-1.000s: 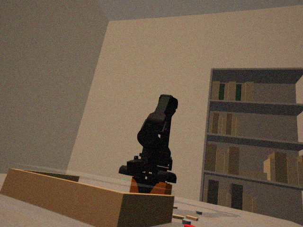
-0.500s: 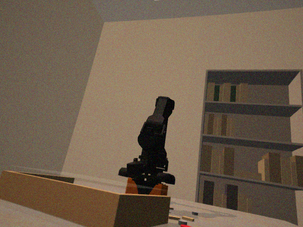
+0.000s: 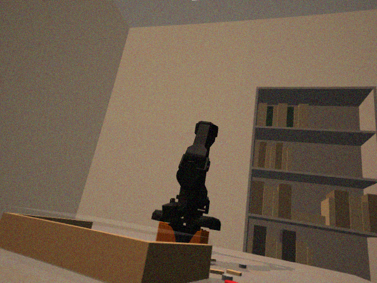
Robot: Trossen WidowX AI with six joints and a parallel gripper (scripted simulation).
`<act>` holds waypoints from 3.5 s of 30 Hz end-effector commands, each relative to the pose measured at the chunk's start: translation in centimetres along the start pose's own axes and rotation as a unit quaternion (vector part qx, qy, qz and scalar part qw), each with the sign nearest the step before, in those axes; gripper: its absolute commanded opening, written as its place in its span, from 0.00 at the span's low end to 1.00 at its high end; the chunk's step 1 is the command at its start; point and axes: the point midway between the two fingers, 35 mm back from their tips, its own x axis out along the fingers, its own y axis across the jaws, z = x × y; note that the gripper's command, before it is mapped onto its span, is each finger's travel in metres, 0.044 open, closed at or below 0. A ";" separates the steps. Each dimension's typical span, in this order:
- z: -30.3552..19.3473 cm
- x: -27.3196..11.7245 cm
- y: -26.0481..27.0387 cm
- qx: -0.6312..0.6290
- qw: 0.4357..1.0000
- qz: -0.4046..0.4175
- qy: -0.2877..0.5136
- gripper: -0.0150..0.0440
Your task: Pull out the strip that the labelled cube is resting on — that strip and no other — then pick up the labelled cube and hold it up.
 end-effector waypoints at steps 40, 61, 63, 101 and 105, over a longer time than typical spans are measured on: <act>-6.6 0.4 -0.1 -0.001 1.000 -0.004 0.017 0.25; -8.3 0.4 0.0 -0.001 1.000 -0.004 0.018 0.25; -8.3 0.4 0.0 -0.001 1.000 -0.004 0.018 0.25; -7.0 -3.4 0.4 -0.001 1.000 -0.003 0.014 0.25; -7.0 -4.4 0.4 -0.001 1.000 -0.004 0.018 0.25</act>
